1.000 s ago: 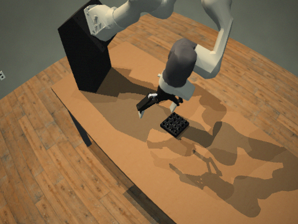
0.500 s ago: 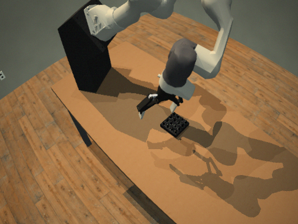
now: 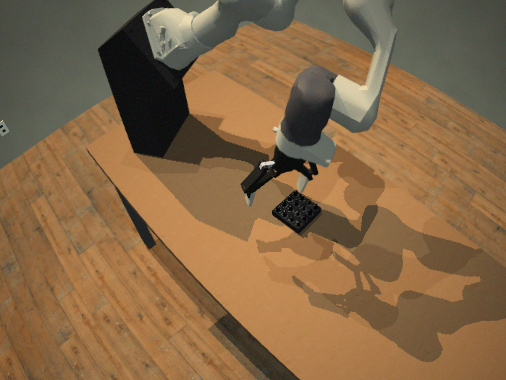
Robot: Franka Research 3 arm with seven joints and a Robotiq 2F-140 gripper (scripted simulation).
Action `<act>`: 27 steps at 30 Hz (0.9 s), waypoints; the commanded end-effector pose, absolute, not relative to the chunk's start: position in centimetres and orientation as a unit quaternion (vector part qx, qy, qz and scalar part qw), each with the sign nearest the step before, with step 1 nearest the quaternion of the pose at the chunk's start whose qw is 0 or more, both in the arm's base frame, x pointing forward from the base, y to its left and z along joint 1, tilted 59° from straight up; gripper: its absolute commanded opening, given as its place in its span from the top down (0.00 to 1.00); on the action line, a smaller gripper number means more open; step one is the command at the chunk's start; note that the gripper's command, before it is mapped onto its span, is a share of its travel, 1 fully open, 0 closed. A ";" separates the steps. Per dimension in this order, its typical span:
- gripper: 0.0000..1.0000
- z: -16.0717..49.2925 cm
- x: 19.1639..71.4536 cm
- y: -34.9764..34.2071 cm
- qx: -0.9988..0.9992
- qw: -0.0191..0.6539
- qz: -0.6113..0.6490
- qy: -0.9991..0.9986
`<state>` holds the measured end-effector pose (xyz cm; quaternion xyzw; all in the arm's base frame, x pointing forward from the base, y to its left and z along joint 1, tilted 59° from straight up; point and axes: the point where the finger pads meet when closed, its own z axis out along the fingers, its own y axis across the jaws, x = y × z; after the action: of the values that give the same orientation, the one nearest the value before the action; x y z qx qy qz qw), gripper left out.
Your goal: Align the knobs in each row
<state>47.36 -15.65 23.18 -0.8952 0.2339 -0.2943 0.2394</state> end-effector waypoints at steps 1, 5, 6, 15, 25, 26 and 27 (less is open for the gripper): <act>0.00 24.3 49.4 -14.6 -0.890 0.222 -0.353 0.185; 0.00 24.7 50.4 -13.6 -0.884 0.221 -0.374 0.171; 0.00 24.7 50.6 -13.2 -0.882 0.221 -0.380 0.167; 0.00 24.5 52.1 -10.2 -0.871 0.222 -0.414 0.142; 0.00 22.5 52.6 -5.6 -0.865 0.226 -0.432 0.117; 0.00 22.2 52.6 -5.0 -0.865 0.226 -0.433 0.114; 0.00 21.9 52.6 -4.5 -0.865 0.226 -0.433 0.112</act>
<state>52.52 -5.53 22.81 -0.8756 0.1567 -0.3838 0.2478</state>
